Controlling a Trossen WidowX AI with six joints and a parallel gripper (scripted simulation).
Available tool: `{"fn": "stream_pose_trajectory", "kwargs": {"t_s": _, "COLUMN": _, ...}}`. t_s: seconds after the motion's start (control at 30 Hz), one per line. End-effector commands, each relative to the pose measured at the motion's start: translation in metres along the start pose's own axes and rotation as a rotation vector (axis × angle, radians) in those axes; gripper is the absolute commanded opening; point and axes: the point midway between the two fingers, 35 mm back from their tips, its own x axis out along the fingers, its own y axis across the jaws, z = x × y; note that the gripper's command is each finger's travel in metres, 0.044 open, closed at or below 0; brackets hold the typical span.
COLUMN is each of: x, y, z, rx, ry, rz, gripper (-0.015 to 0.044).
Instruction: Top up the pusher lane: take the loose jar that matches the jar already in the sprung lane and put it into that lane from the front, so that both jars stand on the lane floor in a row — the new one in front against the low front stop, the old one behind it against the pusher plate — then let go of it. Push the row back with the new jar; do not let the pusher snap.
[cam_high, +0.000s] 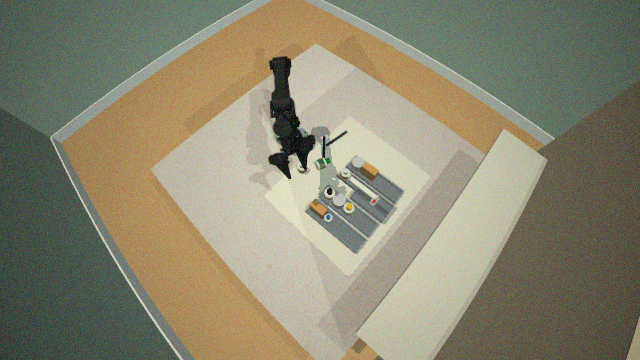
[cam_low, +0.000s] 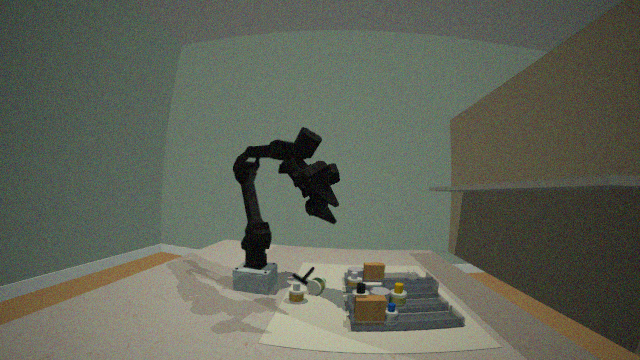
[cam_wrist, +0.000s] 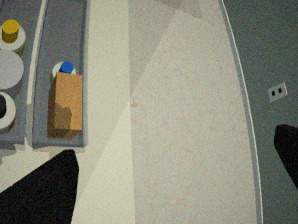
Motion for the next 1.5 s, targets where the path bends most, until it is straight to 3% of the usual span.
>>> {"fn": "stream_pose_trajectory", "kwargs": {"t_s": 0.0, "x": 0.029, "y": 0.062, "z": -0.037, "rx": 0.115, "ry": 0.198, "rz": 0.213, "gripper": 0.044}}
{"fn": "stream_pose_trajectory", "kwargs": {"t_s": 0.3, "x": 0.026, "y": 0.169, "z": -0.114, "rx": 0.243, "ry": 0.662, "rz": 0.508, "gripper": 0.044}}
{"fn": "stream_pose_trajectory", "kwargs": {"t_s": 0.63, "x": 0.022, "y": 0.172, "z": -0.119, "rx": 0.244, "ry": 0.672, "rz": 0.513, "gripper": 0.044}}
{"fn": "stream_pose_trajectory", "kwargs": {"t_s": 0.77, "x": 0.039, "y": 0.186, "z": -0.133, "rx": 0.244, "ry": 0.673, "rz": 0.513, "gripper": 0.044}}
{"fn": "stream_pose_trajectory", "kwargs": {"t_s": 1.47, "x": 0.058, "y": 0.201, "z": -0.15, "rx": 0.244, "ry": 0.673, "rz": 0.513, "gripper": 0.044}}
